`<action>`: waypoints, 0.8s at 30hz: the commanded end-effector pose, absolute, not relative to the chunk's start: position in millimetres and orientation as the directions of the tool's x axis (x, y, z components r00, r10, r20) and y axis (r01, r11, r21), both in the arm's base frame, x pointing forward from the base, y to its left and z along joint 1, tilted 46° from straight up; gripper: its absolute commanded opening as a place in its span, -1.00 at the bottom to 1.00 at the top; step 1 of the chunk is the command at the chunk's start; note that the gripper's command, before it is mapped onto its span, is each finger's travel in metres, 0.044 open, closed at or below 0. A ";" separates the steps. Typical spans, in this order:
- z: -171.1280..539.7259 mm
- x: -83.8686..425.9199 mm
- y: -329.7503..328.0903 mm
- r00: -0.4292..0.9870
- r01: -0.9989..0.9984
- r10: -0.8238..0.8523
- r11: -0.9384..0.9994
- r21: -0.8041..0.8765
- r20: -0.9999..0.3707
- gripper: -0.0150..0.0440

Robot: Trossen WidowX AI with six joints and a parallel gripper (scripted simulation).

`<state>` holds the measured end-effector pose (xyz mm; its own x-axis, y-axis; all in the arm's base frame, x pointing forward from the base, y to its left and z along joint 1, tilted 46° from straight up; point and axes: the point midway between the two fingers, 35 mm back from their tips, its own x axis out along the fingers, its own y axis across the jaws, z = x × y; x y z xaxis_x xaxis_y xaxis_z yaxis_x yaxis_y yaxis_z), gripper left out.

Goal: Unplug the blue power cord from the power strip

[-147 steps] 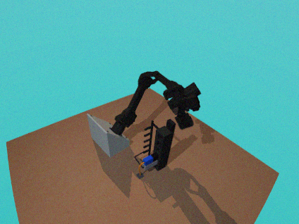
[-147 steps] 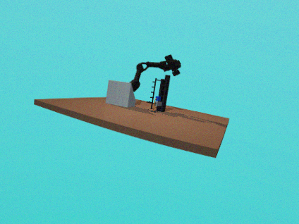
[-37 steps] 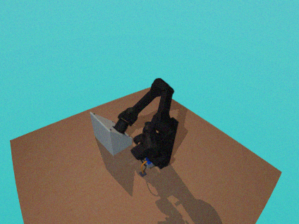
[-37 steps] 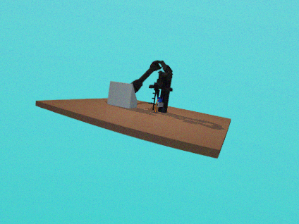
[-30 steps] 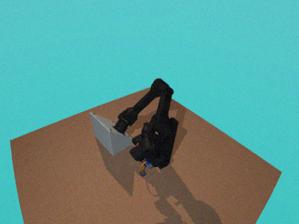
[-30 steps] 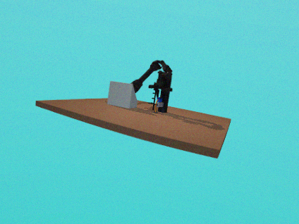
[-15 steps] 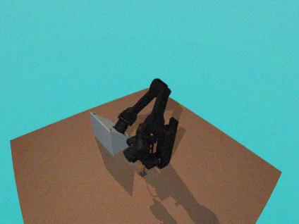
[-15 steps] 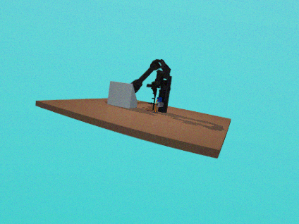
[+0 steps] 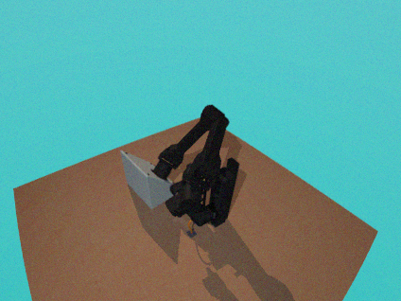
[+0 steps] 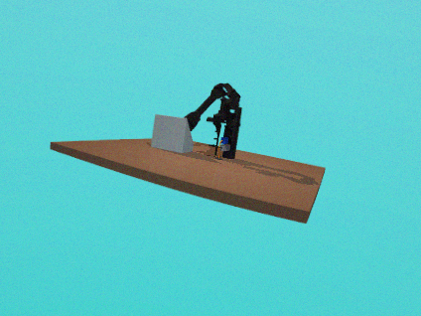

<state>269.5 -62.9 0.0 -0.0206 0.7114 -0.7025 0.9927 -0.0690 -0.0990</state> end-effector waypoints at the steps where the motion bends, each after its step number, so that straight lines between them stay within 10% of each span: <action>1: 3.2 269.9 -60.4 -0.023 0.993 0.711 -0.067 -0.099 -0.703 0.05; 24: 25.5 273.2 -37.6 -0.023 0.993 0.713 -0.066 -0.100 -0.701 0.05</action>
